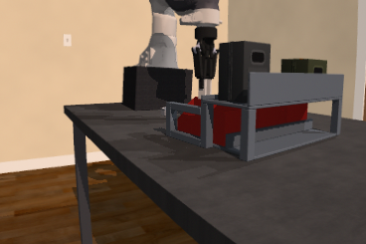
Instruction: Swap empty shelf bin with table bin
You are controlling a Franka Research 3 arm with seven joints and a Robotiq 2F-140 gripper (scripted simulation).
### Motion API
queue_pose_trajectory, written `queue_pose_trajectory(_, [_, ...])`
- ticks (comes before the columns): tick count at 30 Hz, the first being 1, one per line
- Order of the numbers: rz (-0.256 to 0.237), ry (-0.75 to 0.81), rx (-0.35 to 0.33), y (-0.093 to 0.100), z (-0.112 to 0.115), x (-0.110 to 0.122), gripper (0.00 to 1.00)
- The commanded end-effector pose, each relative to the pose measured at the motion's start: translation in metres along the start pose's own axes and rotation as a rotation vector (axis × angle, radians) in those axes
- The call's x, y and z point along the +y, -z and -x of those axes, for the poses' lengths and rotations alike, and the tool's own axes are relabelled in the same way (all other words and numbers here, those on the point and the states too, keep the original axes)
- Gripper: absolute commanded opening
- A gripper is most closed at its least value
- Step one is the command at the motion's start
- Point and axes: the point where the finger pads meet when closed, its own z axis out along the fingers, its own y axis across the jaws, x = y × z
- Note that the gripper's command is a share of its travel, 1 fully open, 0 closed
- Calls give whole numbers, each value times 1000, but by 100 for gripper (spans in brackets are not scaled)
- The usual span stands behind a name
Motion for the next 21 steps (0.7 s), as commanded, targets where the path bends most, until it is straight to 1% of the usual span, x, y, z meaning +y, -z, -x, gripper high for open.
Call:
queue_pose_trajectory(1, [-1,-10,-7,-5,3,0,15])
queue_pose_trajectory(14, [-1,-10,-7,-21,3,0,15])
queue_pose_trajectory(21, [-1,-10,-7,-26,3,0,15])
